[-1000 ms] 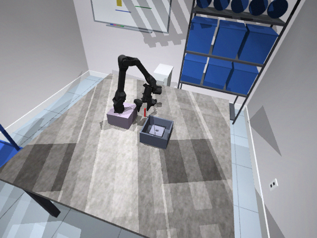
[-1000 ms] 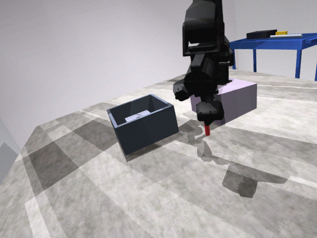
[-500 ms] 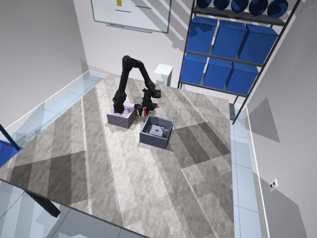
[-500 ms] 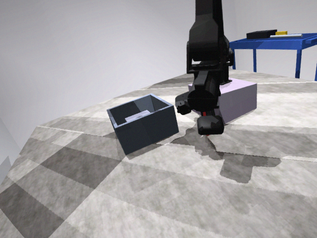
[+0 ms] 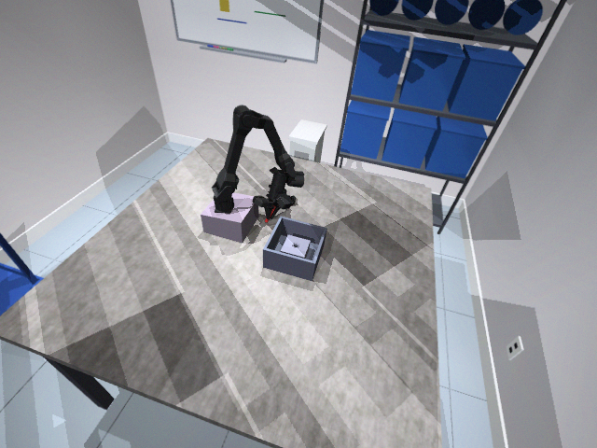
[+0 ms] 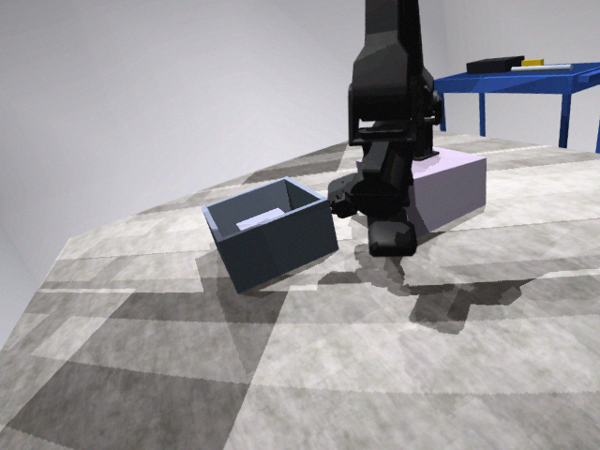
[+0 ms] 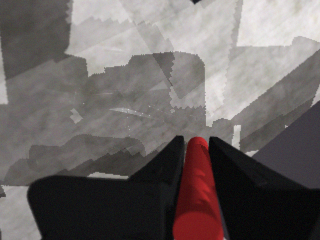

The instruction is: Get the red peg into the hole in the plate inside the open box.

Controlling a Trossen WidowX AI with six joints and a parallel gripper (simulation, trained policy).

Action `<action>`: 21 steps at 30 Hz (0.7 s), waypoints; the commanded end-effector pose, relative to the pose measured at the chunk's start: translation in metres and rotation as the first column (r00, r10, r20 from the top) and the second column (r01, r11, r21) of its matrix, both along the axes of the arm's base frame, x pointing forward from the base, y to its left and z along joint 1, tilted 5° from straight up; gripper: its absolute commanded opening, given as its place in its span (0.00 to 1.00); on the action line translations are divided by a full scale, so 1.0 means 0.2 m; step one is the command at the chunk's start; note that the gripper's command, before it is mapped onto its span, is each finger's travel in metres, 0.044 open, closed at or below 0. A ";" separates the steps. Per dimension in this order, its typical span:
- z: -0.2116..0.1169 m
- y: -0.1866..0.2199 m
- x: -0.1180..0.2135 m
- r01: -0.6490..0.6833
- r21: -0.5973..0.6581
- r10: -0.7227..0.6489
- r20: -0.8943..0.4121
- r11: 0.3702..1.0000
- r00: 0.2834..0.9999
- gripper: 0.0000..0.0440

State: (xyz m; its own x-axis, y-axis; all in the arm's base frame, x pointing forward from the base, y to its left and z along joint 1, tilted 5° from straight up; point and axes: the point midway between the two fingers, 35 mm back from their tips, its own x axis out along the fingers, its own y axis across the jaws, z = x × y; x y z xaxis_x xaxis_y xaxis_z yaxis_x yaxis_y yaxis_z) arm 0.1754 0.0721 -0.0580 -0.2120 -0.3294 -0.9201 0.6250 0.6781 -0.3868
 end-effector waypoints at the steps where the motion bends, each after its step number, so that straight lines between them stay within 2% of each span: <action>1: 0.04 -0.01 0.04 -0.004 -0.018 0.004 0.023 1.000 1.000 0.00; 21: 0.37 -0.15 0.23 0.019 -0.097 -0.010 0.088 0.995 0.996 0.00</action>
State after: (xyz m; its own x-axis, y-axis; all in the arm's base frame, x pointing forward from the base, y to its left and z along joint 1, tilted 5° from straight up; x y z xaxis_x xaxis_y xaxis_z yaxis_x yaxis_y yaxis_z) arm 0.2139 0.0458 0.0071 -0.1522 -0.4107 -0.8990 0.6602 0.6347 -0.4017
